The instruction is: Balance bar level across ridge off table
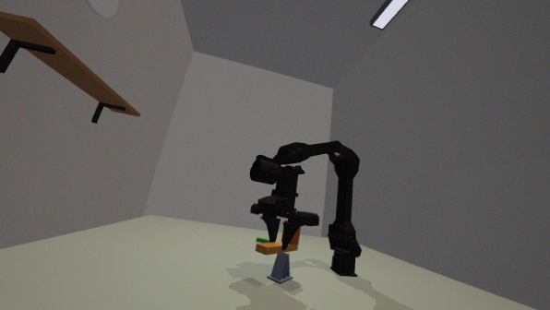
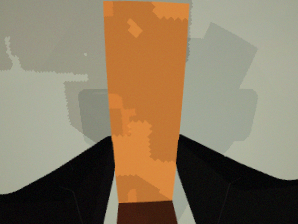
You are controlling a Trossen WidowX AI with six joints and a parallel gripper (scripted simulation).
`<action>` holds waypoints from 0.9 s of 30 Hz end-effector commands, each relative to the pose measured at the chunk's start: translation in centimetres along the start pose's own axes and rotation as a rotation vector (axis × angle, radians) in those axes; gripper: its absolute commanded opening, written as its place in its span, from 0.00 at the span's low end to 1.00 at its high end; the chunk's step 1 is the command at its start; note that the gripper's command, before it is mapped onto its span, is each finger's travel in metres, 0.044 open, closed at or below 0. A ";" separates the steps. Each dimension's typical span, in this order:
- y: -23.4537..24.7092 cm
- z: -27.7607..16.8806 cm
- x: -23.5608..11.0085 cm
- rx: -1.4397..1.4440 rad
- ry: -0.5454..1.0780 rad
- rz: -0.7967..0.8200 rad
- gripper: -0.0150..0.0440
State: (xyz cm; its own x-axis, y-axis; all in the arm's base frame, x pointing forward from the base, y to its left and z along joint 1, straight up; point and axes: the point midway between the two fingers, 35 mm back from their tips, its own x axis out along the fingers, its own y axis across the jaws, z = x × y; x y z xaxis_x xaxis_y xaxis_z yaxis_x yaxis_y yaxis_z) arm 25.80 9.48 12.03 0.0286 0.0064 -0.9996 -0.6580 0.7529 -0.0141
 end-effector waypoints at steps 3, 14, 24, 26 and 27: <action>0.0 0.0 0.1 0.005 -0.002 0.004 0.25; 0.0 0.0 0.2 0.005 -0.002 0.004 0.25; 0.0 0.0 0.2 0.005 -0.002 0.004 0.25; 0.0 0.0 0.3 0.005 -0.002 0.004 0.25; 0.0 0.0 0.3 0.005 -0.002 0.004 0.25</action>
State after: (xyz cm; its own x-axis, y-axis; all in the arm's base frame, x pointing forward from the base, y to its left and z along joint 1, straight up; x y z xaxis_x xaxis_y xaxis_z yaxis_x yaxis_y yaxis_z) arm 25.80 9.48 11.80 0.0286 0.0064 -0.9996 -0.6578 0.7530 -0.0140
